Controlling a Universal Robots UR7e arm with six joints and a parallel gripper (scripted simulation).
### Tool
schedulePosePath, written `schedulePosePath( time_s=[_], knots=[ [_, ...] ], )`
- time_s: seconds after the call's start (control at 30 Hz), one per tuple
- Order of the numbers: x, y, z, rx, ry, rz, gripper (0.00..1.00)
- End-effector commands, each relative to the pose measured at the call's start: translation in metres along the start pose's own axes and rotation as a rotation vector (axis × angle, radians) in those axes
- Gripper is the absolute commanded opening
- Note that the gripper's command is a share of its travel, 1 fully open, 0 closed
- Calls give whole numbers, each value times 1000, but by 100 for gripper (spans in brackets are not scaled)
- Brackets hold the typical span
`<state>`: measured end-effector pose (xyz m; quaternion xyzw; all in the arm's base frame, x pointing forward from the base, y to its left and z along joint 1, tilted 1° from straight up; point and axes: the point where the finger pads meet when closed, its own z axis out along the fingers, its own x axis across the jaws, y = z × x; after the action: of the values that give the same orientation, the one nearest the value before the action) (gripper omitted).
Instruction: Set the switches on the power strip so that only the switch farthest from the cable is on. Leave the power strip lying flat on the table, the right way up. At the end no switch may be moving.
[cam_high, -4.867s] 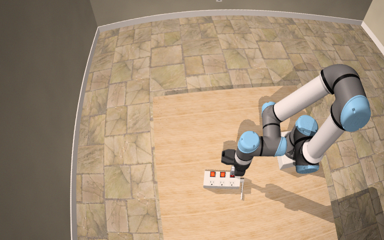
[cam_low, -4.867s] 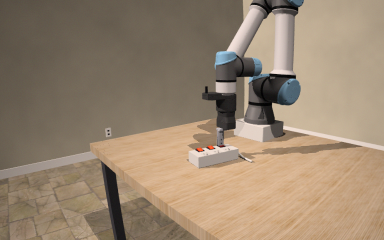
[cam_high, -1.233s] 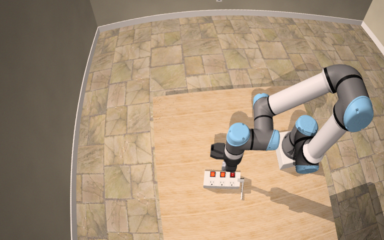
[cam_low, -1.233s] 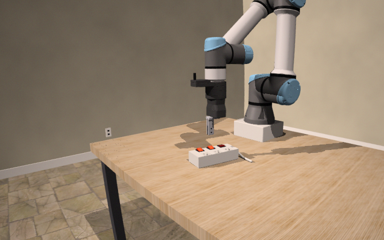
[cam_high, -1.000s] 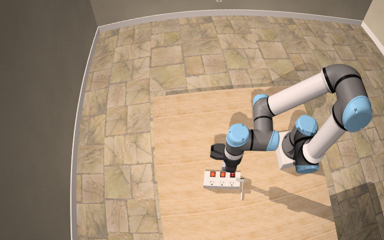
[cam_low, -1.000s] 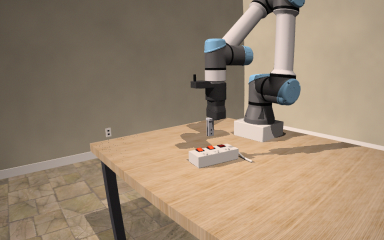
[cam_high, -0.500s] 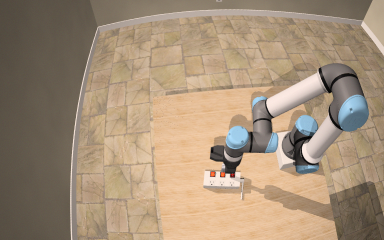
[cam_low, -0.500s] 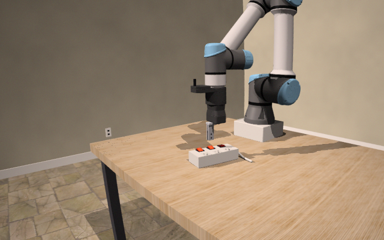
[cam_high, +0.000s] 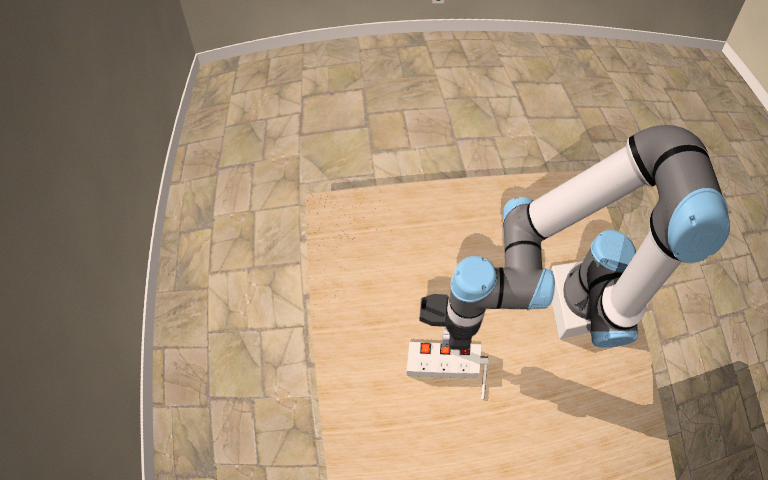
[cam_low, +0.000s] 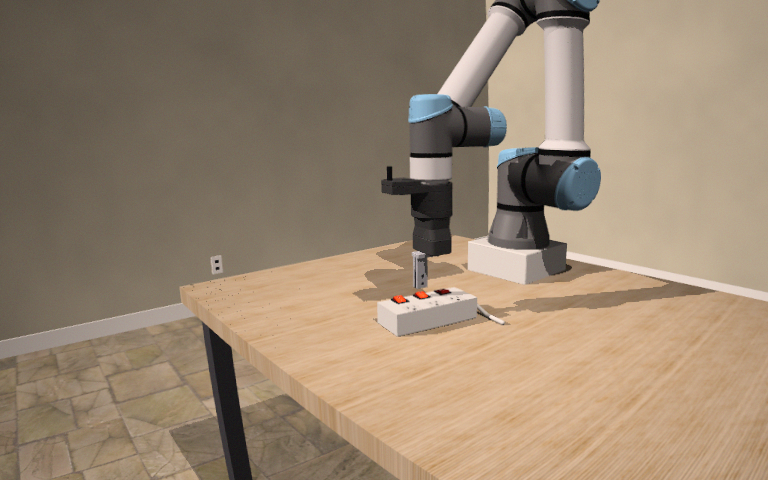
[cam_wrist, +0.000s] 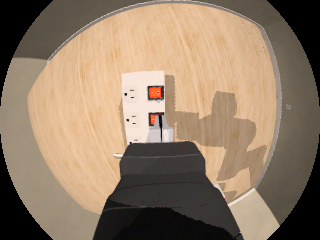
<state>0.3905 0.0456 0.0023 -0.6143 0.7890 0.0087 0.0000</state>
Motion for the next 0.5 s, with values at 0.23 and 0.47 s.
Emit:
schedulePosePath(
  time_s=[0.23, 0.47],
  knots=[
    [0, -1, 5, 2, 0, 0, 0],
    [0, -1, 5, 2, 0, 0, 0]
  ],
)
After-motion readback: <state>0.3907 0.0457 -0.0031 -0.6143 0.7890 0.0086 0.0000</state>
